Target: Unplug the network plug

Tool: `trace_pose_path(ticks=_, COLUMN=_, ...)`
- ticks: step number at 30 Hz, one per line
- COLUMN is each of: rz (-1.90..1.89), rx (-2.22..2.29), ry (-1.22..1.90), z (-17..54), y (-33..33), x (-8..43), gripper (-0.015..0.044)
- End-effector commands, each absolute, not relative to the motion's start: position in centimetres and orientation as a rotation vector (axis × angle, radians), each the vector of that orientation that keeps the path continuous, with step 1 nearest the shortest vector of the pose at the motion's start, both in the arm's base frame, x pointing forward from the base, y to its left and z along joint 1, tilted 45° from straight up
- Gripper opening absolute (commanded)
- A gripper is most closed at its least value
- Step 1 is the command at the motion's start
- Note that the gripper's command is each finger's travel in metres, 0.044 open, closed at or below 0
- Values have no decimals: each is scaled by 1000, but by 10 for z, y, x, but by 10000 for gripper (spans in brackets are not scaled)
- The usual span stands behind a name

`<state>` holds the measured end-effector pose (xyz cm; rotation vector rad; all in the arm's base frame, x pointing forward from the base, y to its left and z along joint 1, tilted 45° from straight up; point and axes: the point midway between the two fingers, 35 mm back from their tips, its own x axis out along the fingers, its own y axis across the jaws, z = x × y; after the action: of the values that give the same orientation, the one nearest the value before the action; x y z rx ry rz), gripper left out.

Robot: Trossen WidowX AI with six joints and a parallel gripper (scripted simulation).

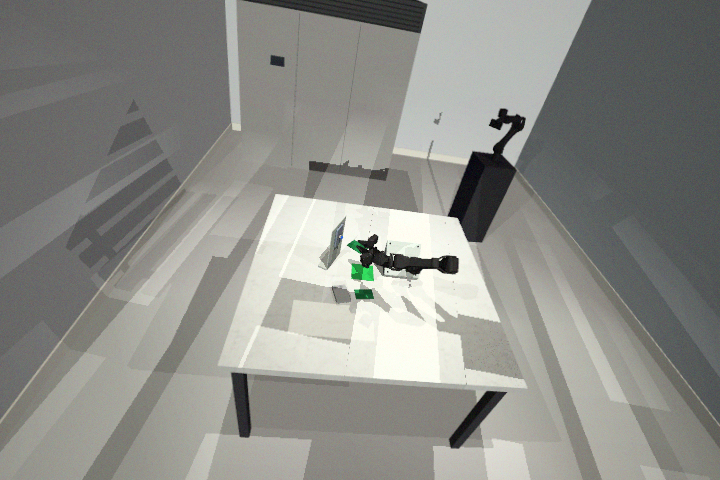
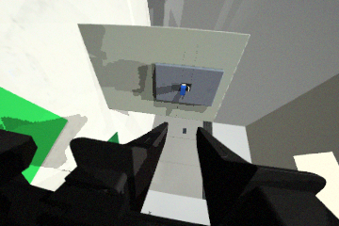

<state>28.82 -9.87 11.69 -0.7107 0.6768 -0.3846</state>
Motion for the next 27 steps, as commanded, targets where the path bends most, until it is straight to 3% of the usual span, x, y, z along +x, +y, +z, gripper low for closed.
trace_pose_path(ticks=1, rz=-380, rx=-715, ry=673, z=116, y=-102, x=299, gripper=156)
trace_pose_path(ticks=27, rz=-378, rx=-720, ry=667, z=105, y=-118, x=335, gripper=156)
